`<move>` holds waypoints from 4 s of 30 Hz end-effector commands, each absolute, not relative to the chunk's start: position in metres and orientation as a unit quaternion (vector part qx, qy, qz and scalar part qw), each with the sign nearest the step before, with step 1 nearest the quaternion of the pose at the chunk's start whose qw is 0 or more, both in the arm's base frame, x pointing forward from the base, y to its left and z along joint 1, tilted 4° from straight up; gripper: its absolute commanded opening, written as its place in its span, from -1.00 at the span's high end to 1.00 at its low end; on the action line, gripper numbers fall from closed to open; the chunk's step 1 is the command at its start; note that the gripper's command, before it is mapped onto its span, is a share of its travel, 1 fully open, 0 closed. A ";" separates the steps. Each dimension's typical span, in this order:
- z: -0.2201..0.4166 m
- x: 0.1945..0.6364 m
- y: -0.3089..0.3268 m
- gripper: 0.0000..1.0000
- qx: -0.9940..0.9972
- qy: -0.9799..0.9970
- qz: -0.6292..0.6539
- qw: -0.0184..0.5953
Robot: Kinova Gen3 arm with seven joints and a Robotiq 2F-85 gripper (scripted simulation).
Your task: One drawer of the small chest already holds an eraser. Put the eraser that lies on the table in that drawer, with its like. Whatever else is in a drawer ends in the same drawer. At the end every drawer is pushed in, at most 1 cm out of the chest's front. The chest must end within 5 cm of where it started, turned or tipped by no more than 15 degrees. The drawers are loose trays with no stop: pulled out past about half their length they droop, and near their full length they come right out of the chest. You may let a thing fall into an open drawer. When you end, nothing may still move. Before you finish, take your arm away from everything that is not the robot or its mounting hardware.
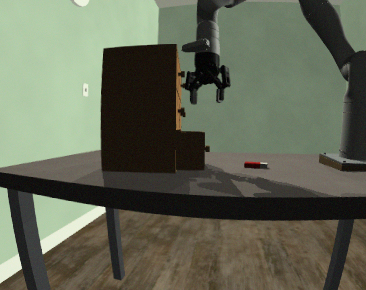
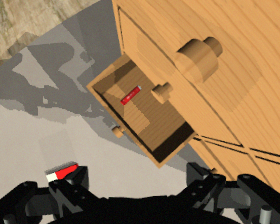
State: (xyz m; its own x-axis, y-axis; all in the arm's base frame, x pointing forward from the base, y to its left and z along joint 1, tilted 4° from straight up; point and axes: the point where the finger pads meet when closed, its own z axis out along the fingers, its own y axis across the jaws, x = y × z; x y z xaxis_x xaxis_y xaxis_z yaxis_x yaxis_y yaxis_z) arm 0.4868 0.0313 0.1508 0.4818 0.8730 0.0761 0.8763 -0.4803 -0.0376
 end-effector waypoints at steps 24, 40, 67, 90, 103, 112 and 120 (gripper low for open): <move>0.177 0.464 0.025 -1.00 -0.910 -0.413 -0.016 0.035; 0.208 0.434 0.017 -1.00 -0.958 -0.286 -0.006 0.035; 0.249 0.396 0.007 -1.00 -0.993 -0.112 0.008 0.034; 0.252 0.392 0.006 -1.00 -0.995 -0.096 0.009 0.034; 0.252 0.392 0.006 -1.00 -0.995 -0.096 0.009 0.034; 0.243 0.375 0.011 -1.00 -0.995 -0.096 0.009 0.034; 0.223 0.334 0.024 -1.00 -0.995 -0.096 0.009 0.034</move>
